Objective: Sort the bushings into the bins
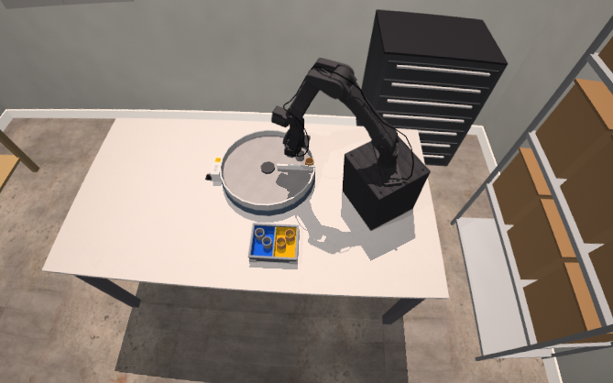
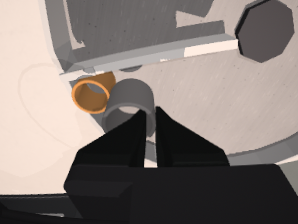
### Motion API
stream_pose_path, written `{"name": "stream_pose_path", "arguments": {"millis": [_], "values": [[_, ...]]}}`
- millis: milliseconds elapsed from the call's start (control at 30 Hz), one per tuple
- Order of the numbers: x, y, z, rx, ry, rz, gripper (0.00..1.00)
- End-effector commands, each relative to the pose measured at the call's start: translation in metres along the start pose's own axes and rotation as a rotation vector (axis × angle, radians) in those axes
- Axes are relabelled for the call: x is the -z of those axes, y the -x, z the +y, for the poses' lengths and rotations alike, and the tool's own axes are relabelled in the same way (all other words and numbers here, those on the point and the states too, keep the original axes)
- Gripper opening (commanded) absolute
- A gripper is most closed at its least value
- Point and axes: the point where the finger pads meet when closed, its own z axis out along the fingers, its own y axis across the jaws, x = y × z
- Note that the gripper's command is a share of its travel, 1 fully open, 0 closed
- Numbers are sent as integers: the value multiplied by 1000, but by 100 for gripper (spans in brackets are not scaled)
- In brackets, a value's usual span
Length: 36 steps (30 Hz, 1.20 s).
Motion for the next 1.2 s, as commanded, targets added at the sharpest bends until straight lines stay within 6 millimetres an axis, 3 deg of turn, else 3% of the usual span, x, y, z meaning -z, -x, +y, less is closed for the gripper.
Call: {"name": "stream_pose_path", "arguments": {"millis": [0, 167, 233, 1167], "values": [[22, -2, 4, -6, 10, -13, 0], [28, -1, 3, -6, 8, -13, 0], [20, 0, 8, -8, 31, -18, 0], [20, 0, 9, -8, 31, -18, 0]]}}
